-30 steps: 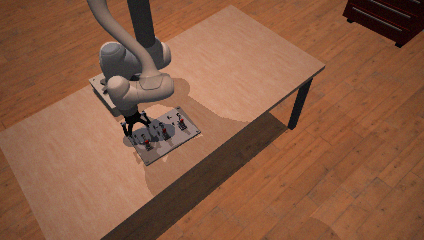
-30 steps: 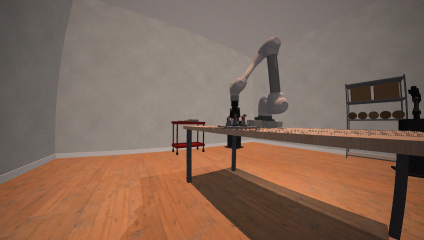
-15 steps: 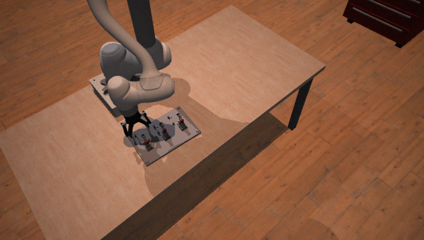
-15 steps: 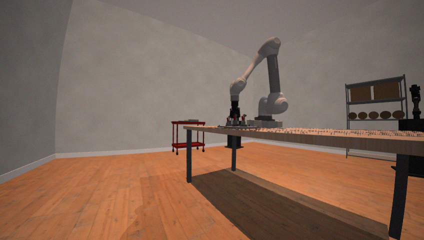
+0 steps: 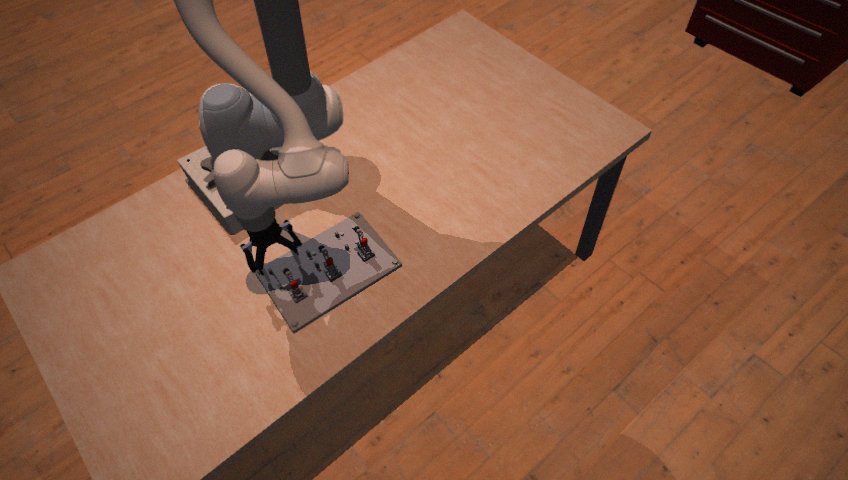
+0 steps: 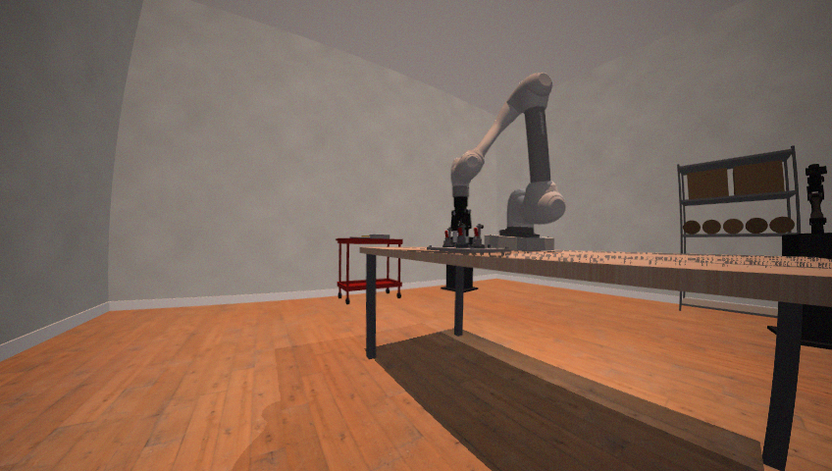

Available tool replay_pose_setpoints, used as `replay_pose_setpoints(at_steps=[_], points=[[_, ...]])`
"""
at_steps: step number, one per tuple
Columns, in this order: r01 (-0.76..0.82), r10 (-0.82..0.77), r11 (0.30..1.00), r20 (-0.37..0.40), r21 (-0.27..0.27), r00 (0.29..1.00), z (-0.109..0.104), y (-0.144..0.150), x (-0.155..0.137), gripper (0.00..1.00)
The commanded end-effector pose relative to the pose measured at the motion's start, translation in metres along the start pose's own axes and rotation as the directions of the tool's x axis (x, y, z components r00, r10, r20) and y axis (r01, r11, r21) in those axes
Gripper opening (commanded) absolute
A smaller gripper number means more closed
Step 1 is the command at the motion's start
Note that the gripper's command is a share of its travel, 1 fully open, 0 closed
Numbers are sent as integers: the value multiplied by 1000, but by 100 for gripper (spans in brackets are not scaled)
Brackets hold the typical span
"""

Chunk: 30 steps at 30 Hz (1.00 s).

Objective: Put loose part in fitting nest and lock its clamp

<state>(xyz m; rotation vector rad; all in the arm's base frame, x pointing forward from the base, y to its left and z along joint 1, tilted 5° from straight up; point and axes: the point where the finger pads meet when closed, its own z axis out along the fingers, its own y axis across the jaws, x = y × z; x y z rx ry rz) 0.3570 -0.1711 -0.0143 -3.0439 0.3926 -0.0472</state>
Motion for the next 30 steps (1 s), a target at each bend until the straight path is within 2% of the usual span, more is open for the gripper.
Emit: replay_pose_setpoints(at_steps=[1,12,19,30], points=[[0,0,1000,0,0,1000,-7,0,0,62],[0,0,1000,0,0,1000,-45,0,0,62],[0,0,1000,0,0,1000,-52,0,0,62],[0,0,1000,0,0,1000,-53,0,0,62]])
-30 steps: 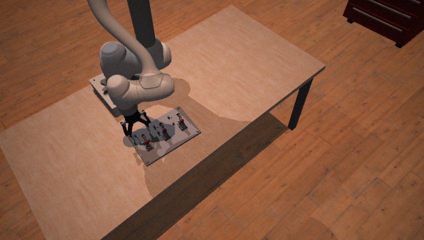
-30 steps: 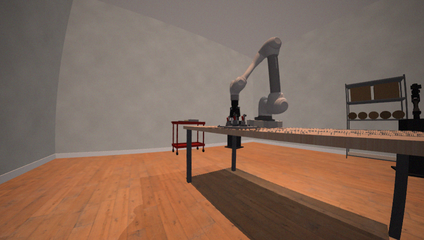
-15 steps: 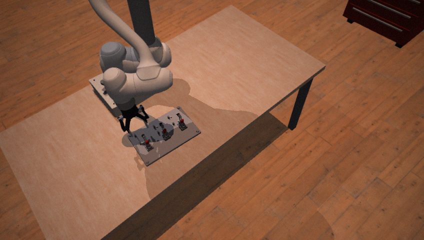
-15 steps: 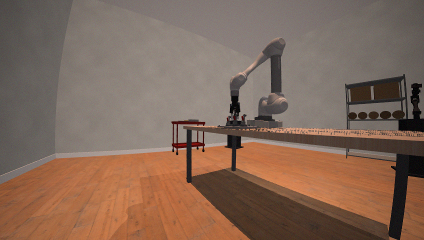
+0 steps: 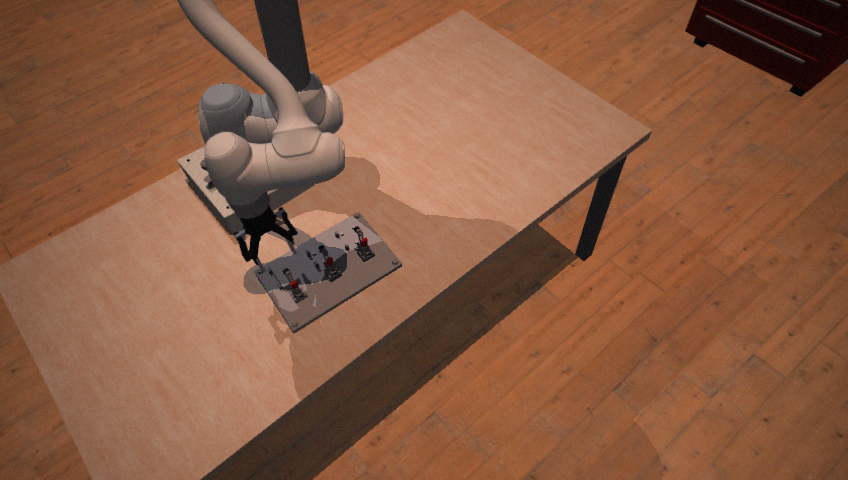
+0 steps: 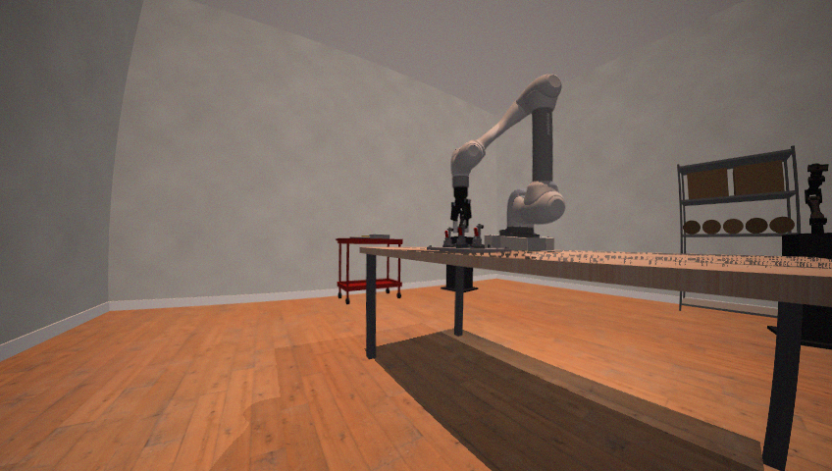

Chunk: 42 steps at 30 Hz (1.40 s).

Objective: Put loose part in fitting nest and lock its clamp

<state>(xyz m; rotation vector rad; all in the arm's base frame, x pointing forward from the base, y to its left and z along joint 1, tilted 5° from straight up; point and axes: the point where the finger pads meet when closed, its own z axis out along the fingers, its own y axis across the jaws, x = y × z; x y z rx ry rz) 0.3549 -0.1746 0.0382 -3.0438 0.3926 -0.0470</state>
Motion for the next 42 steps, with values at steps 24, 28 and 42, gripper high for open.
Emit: replay_pose_setpoints(at_steps=[24,28,42], points=[[0,0,1000,0,0,1000,-75,0,0,35],[0,0,1000,0,0,1000,-94,0,0,35],[0,0,1000,0,0,1000,-98,0,7,35]])
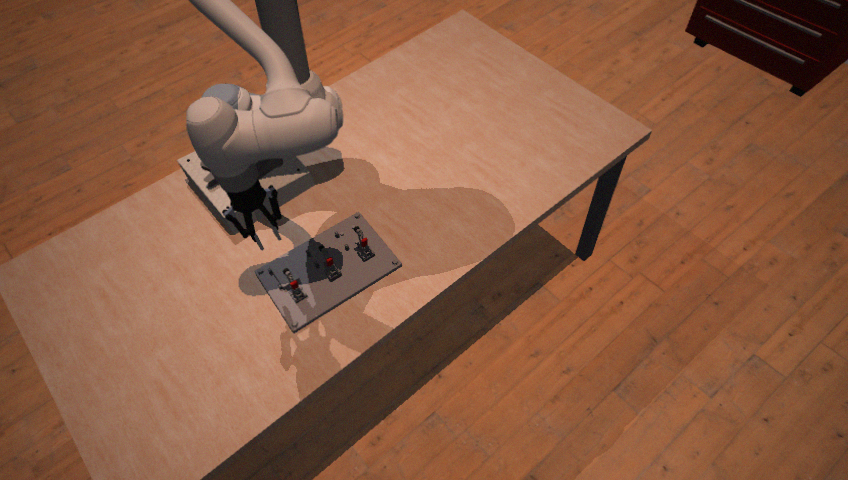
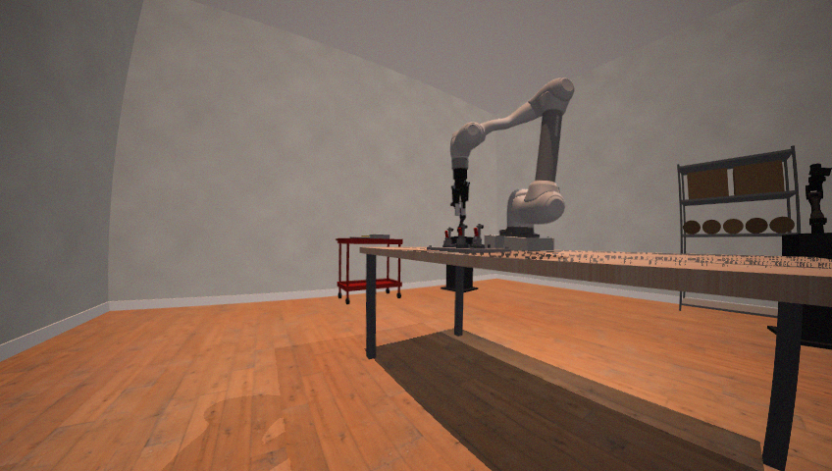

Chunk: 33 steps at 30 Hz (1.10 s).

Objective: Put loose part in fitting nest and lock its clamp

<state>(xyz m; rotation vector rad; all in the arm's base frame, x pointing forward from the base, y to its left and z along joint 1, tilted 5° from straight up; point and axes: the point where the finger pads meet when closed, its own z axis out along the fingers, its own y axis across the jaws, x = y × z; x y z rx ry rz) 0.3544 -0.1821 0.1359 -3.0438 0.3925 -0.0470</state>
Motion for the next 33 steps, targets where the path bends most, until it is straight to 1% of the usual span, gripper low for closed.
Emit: replay_pose_setpoints(at_steps=[1,8,10,21,25,33], points=[[0,0,1000,0,0,1000,0,0,5,35],[0,0,1000,0,0,1000,0,0,31,35],[0,0,1000,0,0,1000,0,0,31,35],[0,0,1000,0,0,1000,0,0,77,35],[0,0,1000,0,0,1000,0,0,84,35],[0,0,1000,0,0,1000,0,0,86,35]])
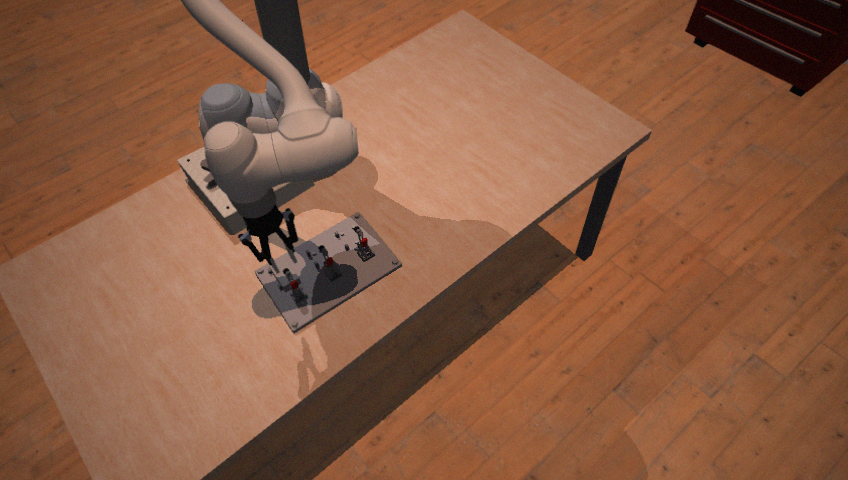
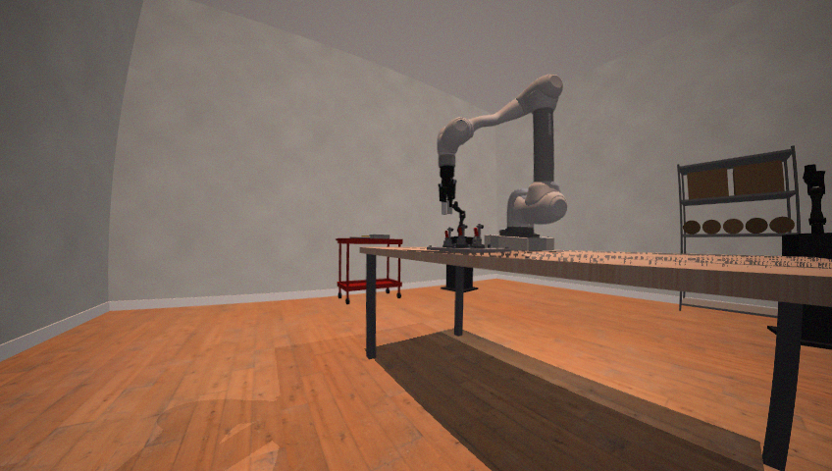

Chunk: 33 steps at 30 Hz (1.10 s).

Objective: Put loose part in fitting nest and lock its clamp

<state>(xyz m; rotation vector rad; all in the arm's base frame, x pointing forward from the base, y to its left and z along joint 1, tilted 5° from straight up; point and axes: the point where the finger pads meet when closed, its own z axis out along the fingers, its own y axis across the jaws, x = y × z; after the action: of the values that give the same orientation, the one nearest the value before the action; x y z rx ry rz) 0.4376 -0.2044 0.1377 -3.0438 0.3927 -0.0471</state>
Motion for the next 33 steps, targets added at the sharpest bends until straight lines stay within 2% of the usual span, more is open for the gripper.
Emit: replay_pose_setpoints(at_steps=[1,12,26,33], points=[[0,0,1000,0,0,1000,0,0,0,35],[0,0,1000,0,0,1000,9,0,0,35],[0,0,1000,0,0,1000,52,0,0,35],[0,0,1000,0,0,1000,67,0,0,35]])
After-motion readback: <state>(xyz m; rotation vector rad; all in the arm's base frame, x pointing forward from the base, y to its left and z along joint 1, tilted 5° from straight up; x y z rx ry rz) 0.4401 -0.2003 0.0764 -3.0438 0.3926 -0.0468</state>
